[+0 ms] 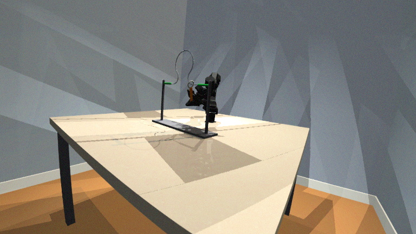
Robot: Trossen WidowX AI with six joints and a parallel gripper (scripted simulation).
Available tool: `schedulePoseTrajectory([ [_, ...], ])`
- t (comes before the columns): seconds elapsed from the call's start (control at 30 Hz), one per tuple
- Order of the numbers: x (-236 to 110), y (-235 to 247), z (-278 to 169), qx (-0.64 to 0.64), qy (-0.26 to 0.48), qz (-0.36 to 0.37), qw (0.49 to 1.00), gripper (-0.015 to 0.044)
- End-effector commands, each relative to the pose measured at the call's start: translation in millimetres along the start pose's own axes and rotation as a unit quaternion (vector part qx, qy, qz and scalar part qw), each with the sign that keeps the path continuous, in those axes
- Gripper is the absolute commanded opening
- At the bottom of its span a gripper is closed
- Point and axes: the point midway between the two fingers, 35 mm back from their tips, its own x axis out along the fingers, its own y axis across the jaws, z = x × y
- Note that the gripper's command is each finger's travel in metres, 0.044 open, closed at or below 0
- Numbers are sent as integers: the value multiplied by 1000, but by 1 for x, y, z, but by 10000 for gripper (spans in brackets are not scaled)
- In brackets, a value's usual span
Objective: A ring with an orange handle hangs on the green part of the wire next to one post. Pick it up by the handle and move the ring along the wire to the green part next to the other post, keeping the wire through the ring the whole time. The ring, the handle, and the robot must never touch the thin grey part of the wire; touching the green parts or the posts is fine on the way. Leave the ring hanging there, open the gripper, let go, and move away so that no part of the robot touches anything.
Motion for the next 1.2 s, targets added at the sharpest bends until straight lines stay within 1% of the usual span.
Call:
schedulePoseTrajectory([
  [0.0,-2,12,2,30,2,21,999,-150],
  [0.2,-5,32,4,79,7,53,995,-150],
  [0.5,-10,52,8,123,10,81,989,-150],
  [1.17,-18,77,15,147,8,95,985,-150],
])
